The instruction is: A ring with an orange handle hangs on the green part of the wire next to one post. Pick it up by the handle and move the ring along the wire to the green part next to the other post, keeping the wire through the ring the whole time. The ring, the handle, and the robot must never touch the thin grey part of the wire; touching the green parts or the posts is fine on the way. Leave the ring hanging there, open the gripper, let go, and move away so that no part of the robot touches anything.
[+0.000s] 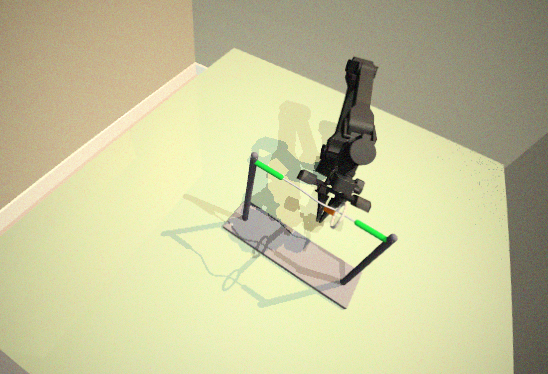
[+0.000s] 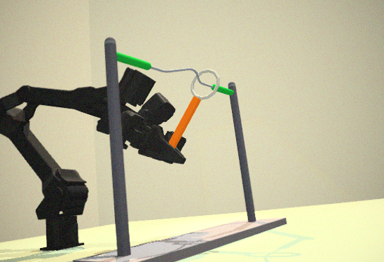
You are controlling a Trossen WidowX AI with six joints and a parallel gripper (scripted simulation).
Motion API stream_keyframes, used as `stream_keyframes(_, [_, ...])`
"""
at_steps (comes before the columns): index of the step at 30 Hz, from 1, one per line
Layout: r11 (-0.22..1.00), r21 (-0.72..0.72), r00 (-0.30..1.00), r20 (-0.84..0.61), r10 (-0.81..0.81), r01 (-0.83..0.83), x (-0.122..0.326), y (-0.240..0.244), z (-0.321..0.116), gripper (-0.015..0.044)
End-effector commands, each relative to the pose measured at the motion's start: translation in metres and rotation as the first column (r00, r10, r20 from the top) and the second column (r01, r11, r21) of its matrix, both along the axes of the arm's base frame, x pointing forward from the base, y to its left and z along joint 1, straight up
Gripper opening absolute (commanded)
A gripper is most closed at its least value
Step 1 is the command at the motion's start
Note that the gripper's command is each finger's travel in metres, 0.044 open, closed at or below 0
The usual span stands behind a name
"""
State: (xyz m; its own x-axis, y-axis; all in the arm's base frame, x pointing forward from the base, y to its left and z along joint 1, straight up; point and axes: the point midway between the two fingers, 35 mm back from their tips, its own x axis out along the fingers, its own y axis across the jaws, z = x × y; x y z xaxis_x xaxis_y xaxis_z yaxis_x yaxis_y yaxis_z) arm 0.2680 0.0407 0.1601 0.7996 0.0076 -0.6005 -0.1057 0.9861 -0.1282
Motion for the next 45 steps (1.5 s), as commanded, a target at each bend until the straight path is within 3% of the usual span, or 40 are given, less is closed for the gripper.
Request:
stream_keyframes(1, [0.997,0.061,0.996,0.079,-0.045,0.04,0.006,0.012,-0.005,-0.015])
stream_keyframes(15, [0.98,0.161,0.984,0.111,-0.136,0.117,0.01,0.044,-0.007,-0.015])
stream_keyframes(45, [0.975,0.187,0.982,0.125,-0.142,0.117,0.013,0.078,-0.007,-0.015])
